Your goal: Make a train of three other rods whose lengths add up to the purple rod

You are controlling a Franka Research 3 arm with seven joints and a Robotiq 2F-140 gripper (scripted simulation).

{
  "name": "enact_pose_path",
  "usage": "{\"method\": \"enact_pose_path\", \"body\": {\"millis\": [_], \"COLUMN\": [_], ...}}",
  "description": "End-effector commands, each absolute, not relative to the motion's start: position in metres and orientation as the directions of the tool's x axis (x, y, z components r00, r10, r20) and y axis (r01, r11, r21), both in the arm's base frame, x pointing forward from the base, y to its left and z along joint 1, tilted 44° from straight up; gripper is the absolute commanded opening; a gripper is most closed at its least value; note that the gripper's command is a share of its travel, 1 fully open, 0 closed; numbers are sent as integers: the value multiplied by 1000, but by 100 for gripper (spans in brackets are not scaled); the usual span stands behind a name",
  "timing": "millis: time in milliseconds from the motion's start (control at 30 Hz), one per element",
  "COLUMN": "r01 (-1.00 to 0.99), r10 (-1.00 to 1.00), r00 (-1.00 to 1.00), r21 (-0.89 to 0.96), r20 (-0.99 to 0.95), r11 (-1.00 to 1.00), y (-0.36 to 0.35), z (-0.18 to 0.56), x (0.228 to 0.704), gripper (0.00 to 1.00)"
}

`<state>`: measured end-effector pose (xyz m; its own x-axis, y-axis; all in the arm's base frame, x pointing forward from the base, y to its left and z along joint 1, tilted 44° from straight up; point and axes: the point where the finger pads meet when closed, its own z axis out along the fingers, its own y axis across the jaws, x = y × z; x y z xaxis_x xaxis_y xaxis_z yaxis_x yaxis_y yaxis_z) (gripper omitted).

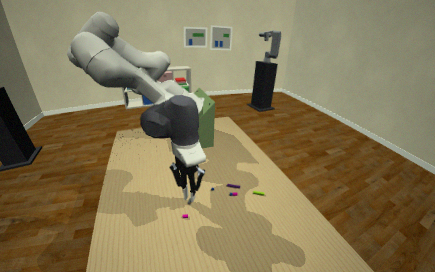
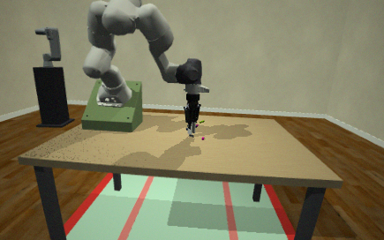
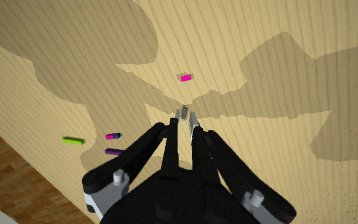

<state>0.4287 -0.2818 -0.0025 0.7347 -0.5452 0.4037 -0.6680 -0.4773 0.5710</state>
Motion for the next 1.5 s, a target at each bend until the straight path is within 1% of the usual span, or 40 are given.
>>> {"method": "enact_pose_path", "body": {"millis": [0,1467], "r01": [-671,-671], "r10": [-547,-547], "r00": [732,732], "r21": [568,568], "r20": [406,406], "r11": [-477,-477], "y": [-283,-294], "z": [-3,-15], "x": [429,427], "gripper": [15,15]}}
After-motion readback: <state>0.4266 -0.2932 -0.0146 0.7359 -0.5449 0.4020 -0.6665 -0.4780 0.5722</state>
